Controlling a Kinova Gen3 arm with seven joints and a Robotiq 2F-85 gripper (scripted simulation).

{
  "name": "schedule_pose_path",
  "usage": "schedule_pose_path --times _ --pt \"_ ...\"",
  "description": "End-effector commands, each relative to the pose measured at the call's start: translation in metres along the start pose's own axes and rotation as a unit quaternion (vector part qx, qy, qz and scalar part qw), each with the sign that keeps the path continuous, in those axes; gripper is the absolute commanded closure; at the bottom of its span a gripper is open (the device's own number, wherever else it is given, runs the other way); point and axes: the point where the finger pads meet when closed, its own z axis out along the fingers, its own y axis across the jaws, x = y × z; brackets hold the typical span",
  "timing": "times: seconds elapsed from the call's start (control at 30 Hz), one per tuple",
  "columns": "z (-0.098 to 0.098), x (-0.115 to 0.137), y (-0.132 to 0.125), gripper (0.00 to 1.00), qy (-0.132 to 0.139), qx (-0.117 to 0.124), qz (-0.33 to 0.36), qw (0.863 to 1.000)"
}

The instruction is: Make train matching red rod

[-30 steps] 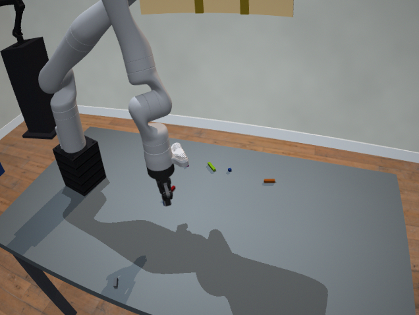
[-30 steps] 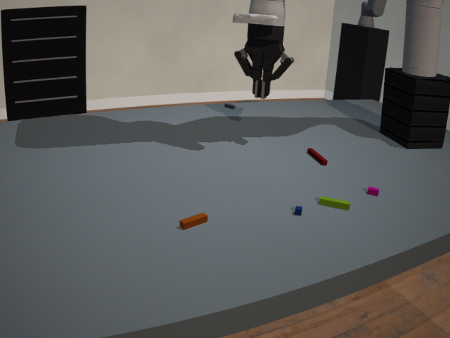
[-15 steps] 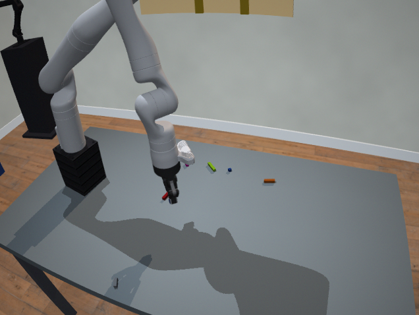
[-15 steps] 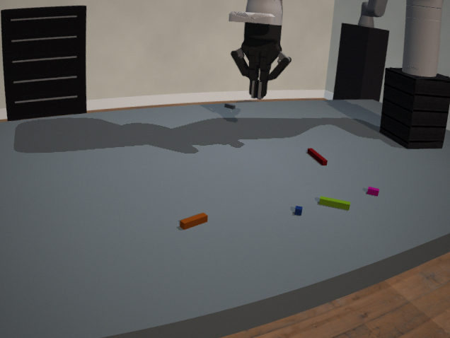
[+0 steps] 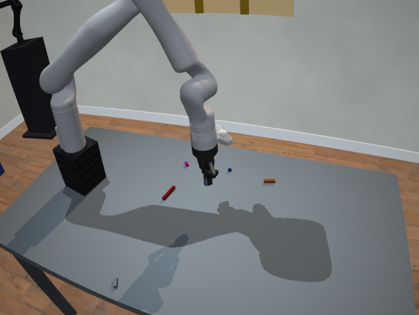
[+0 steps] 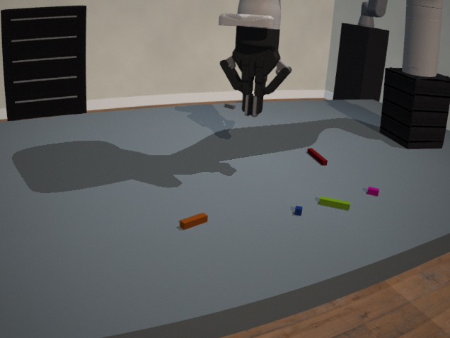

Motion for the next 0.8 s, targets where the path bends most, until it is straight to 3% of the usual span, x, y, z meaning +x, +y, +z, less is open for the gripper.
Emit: schedule_pose_path --times 0.0,0.23,0.3,0.37,0.53,0.77 --pt "0.005 0.036 -0.022 0.95 0.000 0.000 -0.030 1.000" --pt "0.005 0.089 -0.060 0.95 -0.003 0.000 -0.054 0.999" --pt "0.005 0.089 -0.060 0.95 -0.003 0.000 -0.054 0.999" --pt "0.004 0.113 -0.081 0.95 -0.006 -0.001 -0.066 0.998" --pt "0.003 0.142 -0.114 0.95 -0.010 -0.004 -0.084 0.996" --pt "0.002 0.158 -0.135 0.95 -0.013 -0.007 -0.094 0.995"
